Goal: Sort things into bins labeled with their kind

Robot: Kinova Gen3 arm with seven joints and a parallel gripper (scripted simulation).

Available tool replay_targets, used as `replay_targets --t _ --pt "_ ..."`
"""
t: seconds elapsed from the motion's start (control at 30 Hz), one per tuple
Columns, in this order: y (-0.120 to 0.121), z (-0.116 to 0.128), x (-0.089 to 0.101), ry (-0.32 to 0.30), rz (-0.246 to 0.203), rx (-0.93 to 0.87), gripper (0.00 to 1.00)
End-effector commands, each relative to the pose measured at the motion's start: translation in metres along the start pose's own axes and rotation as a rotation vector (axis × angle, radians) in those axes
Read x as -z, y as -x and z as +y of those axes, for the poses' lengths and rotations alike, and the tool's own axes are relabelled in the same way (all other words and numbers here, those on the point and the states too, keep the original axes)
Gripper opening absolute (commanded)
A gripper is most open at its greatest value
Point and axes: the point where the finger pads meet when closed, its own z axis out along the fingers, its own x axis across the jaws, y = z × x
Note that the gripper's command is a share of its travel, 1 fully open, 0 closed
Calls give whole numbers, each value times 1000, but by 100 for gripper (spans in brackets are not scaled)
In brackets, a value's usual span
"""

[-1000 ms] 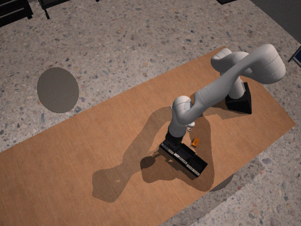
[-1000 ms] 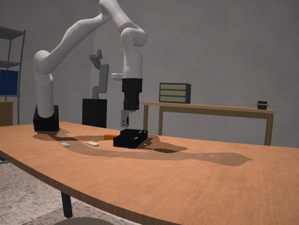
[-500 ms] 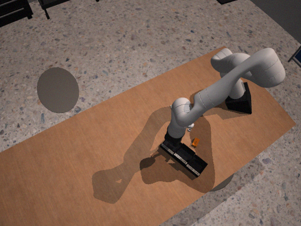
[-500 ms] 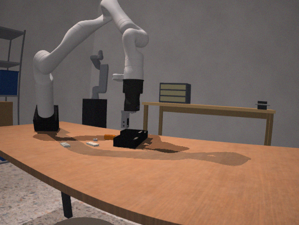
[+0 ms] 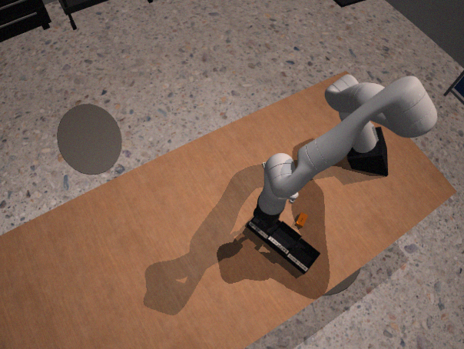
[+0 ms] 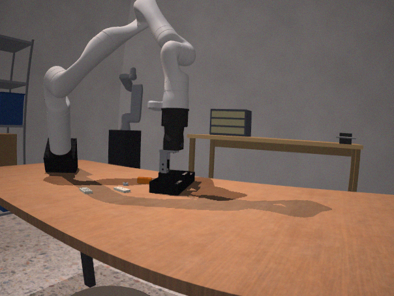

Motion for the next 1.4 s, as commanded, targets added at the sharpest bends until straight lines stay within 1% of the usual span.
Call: replay_targets --t 0.0,0.1,0.57,0.7,1.1,1.13,1.37 --pt "2 0 -8 1 -1 -4 49" --pt "2 1 -10 3 0 -4 49" --pt "2 0 -38 2 -1 -4 49" --pt "2 1 -41 3 0 -4 49" --pt "-2 1 -41 2 2 -16 49" --pt "0 0 -40 0 0 -6 79" --pt "0 0 -40 0 0 -6 79"
